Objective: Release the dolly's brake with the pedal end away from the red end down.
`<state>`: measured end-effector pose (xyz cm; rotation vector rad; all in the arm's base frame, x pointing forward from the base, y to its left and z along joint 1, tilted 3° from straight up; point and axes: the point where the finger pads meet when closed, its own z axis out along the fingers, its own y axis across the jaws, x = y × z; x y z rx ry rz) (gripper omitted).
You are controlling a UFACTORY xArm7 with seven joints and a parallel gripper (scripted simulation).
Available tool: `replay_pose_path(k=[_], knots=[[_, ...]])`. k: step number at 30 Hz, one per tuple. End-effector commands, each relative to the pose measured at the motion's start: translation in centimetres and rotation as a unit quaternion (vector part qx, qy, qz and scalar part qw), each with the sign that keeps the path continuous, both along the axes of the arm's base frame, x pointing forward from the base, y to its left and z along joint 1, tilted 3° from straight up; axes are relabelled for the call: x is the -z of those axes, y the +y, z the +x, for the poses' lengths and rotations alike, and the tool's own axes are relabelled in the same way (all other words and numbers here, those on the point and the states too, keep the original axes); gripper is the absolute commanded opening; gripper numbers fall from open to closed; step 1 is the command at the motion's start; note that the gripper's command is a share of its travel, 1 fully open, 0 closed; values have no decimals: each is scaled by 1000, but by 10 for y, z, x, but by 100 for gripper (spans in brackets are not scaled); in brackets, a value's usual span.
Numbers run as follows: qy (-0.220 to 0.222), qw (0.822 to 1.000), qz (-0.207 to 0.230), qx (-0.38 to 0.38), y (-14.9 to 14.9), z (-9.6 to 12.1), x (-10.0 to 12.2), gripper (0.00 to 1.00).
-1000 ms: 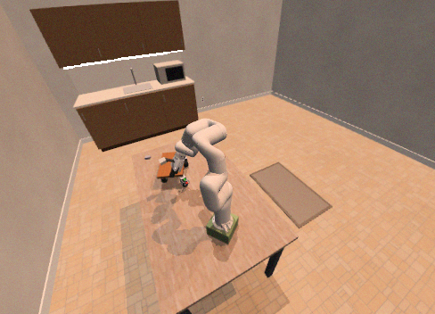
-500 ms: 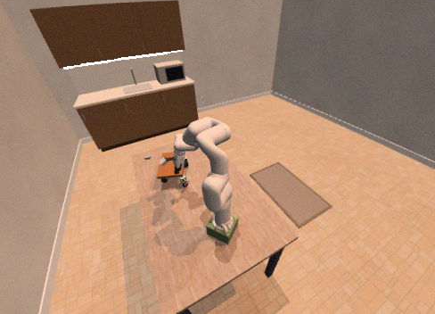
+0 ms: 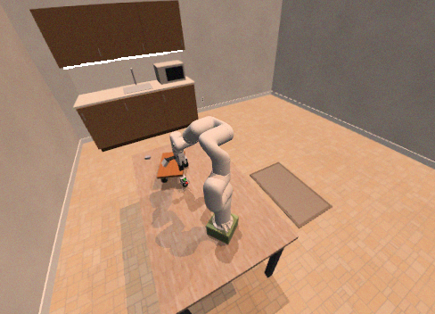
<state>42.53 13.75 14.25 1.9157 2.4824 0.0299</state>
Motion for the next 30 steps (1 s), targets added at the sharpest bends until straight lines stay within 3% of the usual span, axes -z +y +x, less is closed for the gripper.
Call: replay_pose_path(k=[1,20,30], knots=[[-9,1000,-26,-3,-5,1,-4,0],[-9,1000,-26,2,-5,1,-4,0],[-10,997,-24,71,-5,1,-3,0]])
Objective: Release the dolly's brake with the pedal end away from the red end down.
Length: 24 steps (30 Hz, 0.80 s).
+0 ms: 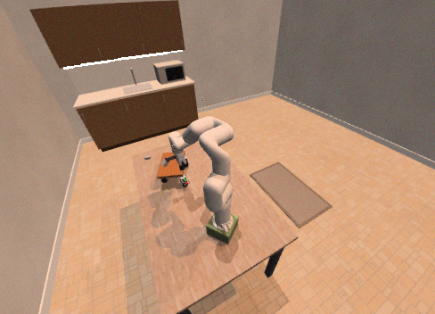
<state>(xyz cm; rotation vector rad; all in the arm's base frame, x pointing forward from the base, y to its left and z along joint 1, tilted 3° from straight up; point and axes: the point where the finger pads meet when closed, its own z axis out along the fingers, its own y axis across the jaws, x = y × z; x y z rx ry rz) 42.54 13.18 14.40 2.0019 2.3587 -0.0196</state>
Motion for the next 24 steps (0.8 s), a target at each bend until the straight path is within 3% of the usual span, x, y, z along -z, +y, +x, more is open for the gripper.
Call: replay_pose_path(k=[1,6,15,17,18,24], knots=[[-4,999,1,41,1,1,-1,0],[-9,989,4,149,1,1,2,0],[-14,933,15,360,1,2,10,0],[-14,933,15,360,1,2,10,0],[-17,907,16,421,1,2,11,0],[-15,847,24,530,1,2,17,0]])
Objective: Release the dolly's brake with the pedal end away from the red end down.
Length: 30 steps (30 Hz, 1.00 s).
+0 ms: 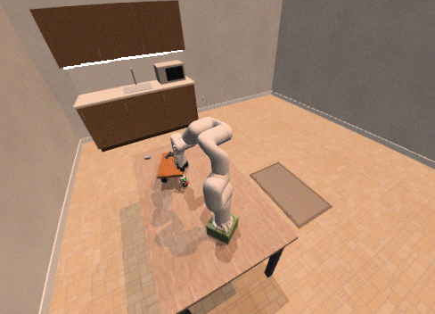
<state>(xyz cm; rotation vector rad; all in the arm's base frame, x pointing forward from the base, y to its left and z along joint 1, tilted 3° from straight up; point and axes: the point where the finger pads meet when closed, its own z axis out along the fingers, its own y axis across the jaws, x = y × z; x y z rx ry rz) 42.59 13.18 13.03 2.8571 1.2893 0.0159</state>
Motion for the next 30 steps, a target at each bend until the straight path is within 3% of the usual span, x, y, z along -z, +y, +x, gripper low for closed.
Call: replay_pose_path(k=[1,8,10,11,17,25,27,28,30], knots=[[-9,990,-4,139,1,1,4,0],[-6,956,6,295,0,1,11,0],[-6,956,6,295,0,1,11,0],[-6,934,9,358,0,1,12,0],[-3,882,16,471,0,1,17,0],[1,782,23,623,0,1,21,0],[1,782,23,623,0,1,21,0],[2,739,24,673,0,1,22,0],[2,715,25,699,0,1,22,0]])
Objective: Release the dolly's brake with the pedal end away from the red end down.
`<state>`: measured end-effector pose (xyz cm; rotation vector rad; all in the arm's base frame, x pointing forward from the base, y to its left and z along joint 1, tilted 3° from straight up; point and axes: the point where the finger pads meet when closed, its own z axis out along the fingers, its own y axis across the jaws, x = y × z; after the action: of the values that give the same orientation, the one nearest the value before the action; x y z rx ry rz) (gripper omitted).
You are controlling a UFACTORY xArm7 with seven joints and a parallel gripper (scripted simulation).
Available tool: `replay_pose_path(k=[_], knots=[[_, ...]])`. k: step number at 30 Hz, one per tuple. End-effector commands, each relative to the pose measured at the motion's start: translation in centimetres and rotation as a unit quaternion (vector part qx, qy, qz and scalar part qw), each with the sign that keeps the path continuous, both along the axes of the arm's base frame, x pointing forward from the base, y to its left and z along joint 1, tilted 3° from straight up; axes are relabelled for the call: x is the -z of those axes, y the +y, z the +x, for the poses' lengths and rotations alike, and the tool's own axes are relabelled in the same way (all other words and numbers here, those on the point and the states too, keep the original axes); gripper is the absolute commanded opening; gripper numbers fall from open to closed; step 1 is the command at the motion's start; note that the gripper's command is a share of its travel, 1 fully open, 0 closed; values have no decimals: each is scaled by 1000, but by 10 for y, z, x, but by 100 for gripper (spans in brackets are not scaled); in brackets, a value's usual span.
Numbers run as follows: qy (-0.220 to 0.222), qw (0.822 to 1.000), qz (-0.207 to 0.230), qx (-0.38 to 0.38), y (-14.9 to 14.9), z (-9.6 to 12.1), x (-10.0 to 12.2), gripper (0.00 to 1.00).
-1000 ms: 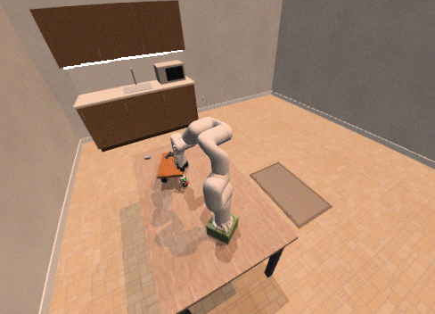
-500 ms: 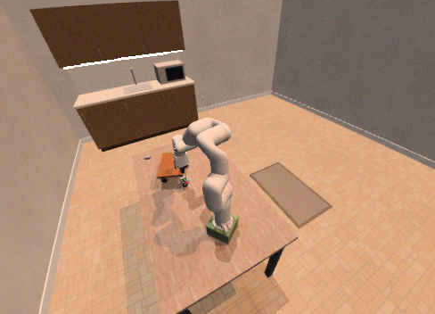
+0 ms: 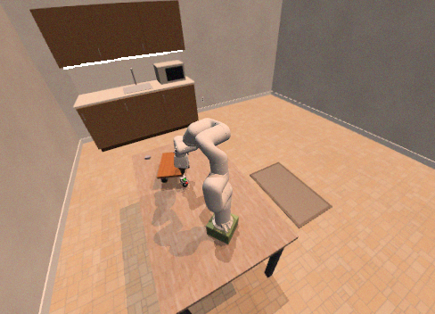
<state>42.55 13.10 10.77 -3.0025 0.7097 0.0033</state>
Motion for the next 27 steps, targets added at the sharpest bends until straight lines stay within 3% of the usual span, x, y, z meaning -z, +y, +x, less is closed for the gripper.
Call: replay_pose_path(k=[1,6,12,14,15,27], knots=[[-4,990,-12,138,1,1,0,0],[-2,969,-14,247,1,1,0,0],[-4,929,-26,369,1,1,0,0],[-4,929,-26,369,1,1,0,0],[-8,911,-35,410,1,1,0,0],[-8,911,-35,410,1,1,0,0]])
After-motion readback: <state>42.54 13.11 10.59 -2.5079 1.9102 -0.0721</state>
